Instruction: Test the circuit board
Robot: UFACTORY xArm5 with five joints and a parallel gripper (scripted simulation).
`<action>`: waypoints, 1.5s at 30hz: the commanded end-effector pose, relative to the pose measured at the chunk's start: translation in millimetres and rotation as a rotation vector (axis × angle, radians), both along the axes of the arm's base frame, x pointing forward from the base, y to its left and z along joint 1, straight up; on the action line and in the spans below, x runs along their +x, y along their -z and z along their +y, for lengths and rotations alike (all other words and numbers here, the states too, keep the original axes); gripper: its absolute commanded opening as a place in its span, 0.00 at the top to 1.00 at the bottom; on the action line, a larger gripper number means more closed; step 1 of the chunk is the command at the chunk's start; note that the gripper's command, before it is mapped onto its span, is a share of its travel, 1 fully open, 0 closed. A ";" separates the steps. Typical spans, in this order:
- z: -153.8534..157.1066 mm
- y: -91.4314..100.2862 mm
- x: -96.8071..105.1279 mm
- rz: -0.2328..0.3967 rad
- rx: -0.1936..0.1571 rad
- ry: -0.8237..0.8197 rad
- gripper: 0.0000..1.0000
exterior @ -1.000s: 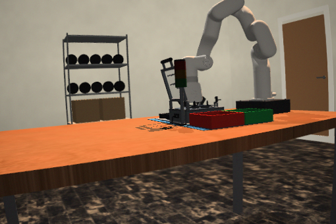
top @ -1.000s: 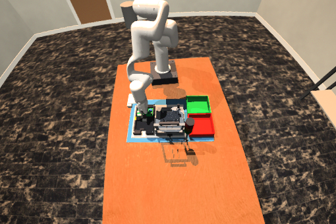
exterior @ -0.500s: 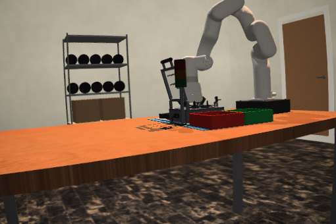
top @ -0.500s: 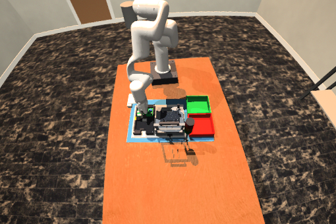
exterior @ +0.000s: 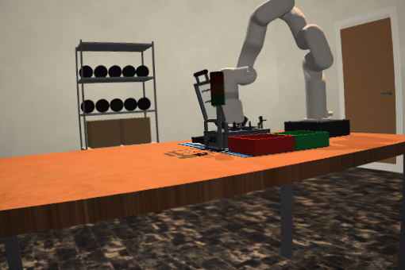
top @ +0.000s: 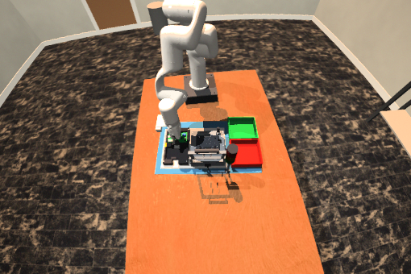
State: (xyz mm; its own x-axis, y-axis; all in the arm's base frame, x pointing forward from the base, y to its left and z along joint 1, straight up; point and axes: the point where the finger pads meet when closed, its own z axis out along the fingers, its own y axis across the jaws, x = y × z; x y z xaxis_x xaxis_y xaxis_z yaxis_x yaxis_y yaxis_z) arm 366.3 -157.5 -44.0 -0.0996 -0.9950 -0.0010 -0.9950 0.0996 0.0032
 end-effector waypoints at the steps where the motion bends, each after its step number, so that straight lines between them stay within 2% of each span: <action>1: -0.4 -0.8 1.0 -0.003 -0.001 0.000 0.21; 26: -0.4 -3.9 1.1 -0.003 -0.001 0.000 0.21; 45: -0.4 -26.7 1.1 -0.003 -0.001 0.000 0.21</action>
State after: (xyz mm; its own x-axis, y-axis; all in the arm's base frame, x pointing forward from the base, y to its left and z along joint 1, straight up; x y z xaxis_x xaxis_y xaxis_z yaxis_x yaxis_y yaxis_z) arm 366.2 -157.4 -20.7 -0.0996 -0.9950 -0.0011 -0.9950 0.0996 0.0035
